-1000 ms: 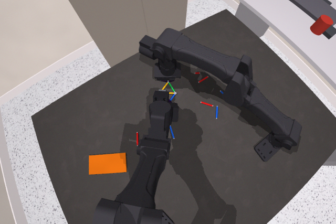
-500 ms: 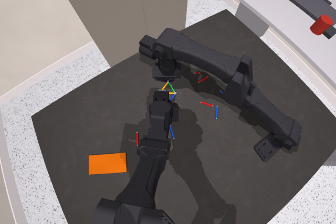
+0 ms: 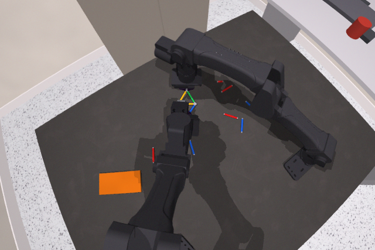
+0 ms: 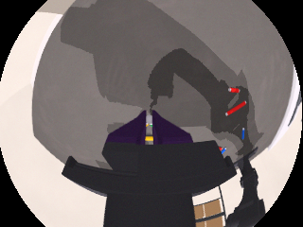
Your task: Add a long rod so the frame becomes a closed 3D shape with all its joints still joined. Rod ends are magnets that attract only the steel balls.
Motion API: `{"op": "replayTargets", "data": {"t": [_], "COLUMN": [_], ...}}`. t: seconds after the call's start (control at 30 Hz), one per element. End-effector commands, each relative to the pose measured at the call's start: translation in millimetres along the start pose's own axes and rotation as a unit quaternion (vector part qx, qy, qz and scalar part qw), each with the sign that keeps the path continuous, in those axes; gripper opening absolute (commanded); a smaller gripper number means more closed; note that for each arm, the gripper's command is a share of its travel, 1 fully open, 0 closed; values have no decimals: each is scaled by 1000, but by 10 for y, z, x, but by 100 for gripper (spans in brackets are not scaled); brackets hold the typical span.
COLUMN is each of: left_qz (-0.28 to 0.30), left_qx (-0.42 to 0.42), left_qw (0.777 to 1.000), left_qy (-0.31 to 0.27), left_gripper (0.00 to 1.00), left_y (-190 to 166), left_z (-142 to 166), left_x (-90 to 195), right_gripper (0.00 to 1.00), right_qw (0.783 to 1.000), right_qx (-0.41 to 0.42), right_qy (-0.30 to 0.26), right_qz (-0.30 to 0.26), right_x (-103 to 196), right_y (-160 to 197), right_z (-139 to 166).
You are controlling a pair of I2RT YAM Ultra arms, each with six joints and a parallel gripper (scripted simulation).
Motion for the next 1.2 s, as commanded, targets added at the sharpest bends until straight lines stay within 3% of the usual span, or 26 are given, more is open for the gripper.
{"op": "replayTargets", "data": {"t": [0.0, 0.3, 0.67, 1.1, 1.17], "left_qz": [-1, -1, -1, -1, -1], "left_qx": [0, 0, 0, 0, 0], "left_qw": [1000, 1000, 1000, 1000, 1000], "left_qy": [-9, -9, -9, -9, -9], "left_gripper": [0, 0, 0, 0, 0], "left_y": [8, 8, 8, 8, 8], "left_z": [-61, -61, -61, -61, -61], "left_x": [14, 14, 14, 14, 14], "right_gripper": [0, 0, 0, 0, 0], "right_qw": [1000, 1000, 1000, 1000, 1000], "right_qx": [2, 2, -2, 2, 11], "right_qy": [0, -1, 1, 3, 23], "right_qz": [-8, -13, -8, -1, -5], "right_x": [197, 373, 428, 472, 483], "right_y": [14, 8, -66, -61, -81], "right_z": [85, 221, 161, 392, 392]}}
Point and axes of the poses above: on each arm, the point where the finger pads meet when closed, its own x axis back along the fingers, its own y axis across the jaws, z = x × y, the point moved 4 cm from there along x, back along the fingers, and after that the axes turned 11 degrees about -x, right-handed, at the moved point
